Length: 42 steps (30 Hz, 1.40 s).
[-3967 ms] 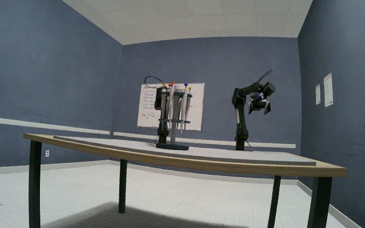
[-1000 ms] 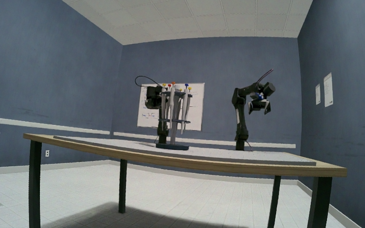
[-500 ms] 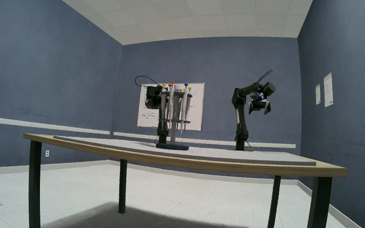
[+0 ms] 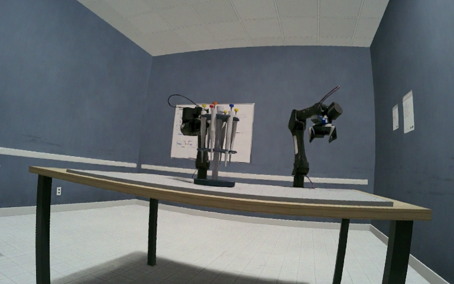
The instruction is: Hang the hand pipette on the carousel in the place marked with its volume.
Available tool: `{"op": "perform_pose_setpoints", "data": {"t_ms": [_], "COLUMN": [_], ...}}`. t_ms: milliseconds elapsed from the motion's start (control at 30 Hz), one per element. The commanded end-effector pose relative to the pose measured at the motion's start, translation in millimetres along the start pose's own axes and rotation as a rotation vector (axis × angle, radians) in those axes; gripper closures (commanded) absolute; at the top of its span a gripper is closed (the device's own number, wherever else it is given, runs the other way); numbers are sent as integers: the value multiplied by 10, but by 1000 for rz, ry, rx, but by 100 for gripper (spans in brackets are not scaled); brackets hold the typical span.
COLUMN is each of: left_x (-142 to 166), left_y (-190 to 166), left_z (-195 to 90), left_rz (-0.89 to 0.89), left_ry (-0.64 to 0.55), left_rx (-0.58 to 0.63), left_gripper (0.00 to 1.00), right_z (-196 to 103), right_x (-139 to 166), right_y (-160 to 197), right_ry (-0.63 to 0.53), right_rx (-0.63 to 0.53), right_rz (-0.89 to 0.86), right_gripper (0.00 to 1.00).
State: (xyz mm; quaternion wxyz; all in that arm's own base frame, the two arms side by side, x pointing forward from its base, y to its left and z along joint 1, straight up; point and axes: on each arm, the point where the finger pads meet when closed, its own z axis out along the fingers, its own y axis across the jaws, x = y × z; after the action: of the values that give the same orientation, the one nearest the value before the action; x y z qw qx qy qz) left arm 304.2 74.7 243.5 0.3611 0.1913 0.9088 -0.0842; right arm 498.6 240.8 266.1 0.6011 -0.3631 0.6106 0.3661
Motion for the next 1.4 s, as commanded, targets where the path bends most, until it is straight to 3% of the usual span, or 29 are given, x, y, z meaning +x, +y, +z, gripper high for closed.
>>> {"op": "perform_pose_setpoints", "data": {"t_ms": [0,733,767,900,1000,1067,1367], "left_x": [-85,-85,-85,-85,-85,-85,-85], "left_y": [21,21,21,21,21,21,21], "left_z": [-48,-48,-48,-48,-48,-48,-48], "left_rz": [23,23,23,23,23,23,23], "left_ry": [-32,-32,-32,-32,-32,-32,-32], "left_rx": [-10,-10,-10,-10,-10,-10,-10], "left_gripper": [0,0,0,0,0,0,0], "right_z": [8,8,-3,-8,-8,7,8], "right_x": [-300,-300,-107,-105,-105,-287,-287], "right_y": [94,94,-22,-21,-21,102,103], "right_ry": [-39,-39,-13,-12,-12,-31,-31], "right_rx": [-33,-33,-54,-201,-204,-220,-220], "right_rz": [-46,-46,-15,-17,-18,-52,-52], "right_gripper": [88,88,88,88,88,88,88]}}
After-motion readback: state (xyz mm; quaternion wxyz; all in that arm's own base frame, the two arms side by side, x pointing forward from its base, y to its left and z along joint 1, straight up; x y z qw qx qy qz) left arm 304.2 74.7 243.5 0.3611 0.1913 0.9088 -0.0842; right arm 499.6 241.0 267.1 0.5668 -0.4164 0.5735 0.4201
